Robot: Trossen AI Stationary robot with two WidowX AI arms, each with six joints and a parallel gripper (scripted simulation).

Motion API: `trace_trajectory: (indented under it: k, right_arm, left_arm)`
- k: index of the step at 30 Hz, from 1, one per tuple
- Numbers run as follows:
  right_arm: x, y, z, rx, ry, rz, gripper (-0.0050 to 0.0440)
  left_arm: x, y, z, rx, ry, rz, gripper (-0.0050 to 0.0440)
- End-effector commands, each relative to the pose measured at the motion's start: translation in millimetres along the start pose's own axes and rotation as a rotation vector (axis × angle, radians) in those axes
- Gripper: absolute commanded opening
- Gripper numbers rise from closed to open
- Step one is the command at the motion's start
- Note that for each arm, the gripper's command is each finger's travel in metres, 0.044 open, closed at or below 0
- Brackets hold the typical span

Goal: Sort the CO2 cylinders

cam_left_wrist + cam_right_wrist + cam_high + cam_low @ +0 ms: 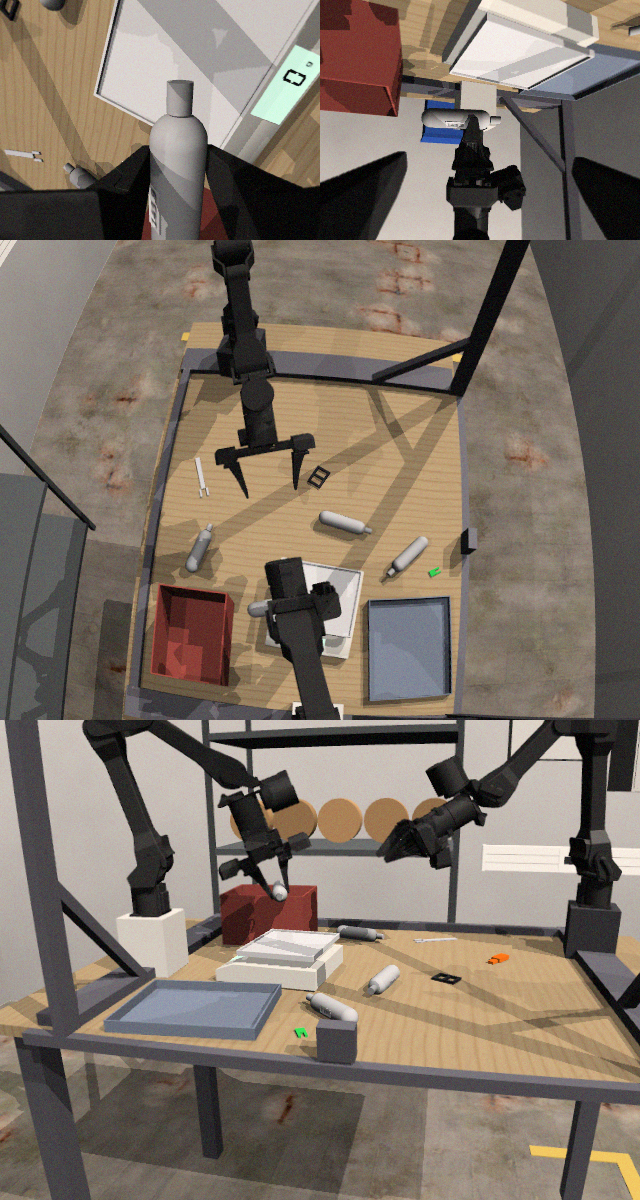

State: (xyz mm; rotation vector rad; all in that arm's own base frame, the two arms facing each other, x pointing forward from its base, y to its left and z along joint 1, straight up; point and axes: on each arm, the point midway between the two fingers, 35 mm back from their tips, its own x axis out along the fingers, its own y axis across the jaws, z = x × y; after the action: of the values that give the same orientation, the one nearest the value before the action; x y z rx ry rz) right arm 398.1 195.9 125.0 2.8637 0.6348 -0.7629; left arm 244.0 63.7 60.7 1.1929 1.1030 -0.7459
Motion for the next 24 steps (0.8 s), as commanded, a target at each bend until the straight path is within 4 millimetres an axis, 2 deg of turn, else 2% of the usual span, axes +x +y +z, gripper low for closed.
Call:
trace_trajectory:
  k: [1,5,11,15,24]
  right_arm:
    - [-2.9,-0.8,-8.7,-0.001,0.022,-0.002,0.0440]
    - [-2.9,-0.8,-8.7,-0.001,0.022,-0.002,0.0440]
    - [-2.9,-0.8,-8.7,-0.001,0.022,-0.002,0.0440]
    - [-2.9,-0.8,-8.7,-0.001,0.022,-0.002,0.0440]
    - [-2.9,-0.8,-8.7,-0.001,0.022,-0.002,0.0440]
  left_arm:
    - [-1.5,21.6,-0.6,0.004,-0.001,0.030,-0.0050]
    - [10.2,55.9,-0.3,0.003,-0.001,0.032,-0.0050]
    - [23.6,93.5,0.1,0.003,-0.001,0.033,-0.0050]
    - [28.4,106.6,0.2,0.003,-0.001,0.031,-0.0050]
    - [29.6,110.3,0.3,0.003,-0.001,0.032,-0.0050]
